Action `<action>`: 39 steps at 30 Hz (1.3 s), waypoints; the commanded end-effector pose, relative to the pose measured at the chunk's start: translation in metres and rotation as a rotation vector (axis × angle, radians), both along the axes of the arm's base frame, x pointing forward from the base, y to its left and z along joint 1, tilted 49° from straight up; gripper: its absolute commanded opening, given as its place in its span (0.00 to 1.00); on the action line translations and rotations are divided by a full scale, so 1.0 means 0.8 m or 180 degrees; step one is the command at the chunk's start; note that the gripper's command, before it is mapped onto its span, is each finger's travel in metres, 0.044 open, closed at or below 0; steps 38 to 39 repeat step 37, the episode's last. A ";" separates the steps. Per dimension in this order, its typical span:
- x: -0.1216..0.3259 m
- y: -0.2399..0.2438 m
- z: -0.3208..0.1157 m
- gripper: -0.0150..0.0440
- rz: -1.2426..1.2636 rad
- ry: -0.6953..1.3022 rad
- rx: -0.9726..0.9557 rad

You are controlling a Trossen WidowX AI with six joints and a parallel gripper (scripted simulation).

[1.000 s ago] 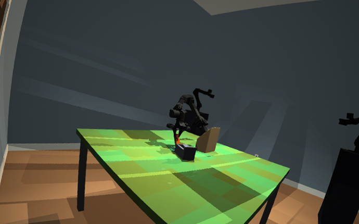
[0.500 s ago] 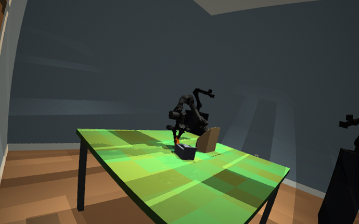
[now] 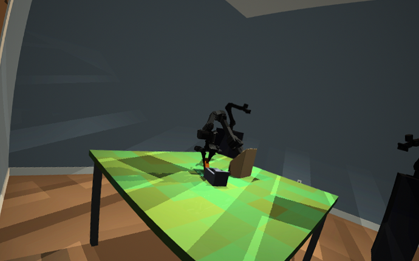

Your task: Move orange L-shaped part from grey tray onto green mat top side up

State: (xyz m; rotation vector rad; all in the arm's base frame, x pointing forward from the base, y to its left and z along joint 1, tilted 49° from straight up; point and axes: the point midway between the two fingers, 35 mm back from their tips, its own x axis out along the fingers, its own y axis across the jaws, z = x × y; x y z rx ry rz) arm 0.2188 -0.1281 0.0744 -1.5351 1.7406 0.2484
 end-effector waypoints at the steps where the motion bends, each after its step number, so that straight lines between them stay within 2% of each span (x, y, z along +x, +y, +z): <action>1: 0.000 0.000 0.000 0.65 0.0000 -0.0001 0.0000; 7: 0.004 0.040 0.029 0.92 0.0008 0.0006 0.0052; 8: 0.003 0.053 0.040 0.93 0.0008 0.0010 0.0053; 13: -0.004 0.085 0.072 0.93 0.0009 0.0016 0.0017; 39: -0.003 0.080 0.067 0.93 0.0031 0.0021 0.0013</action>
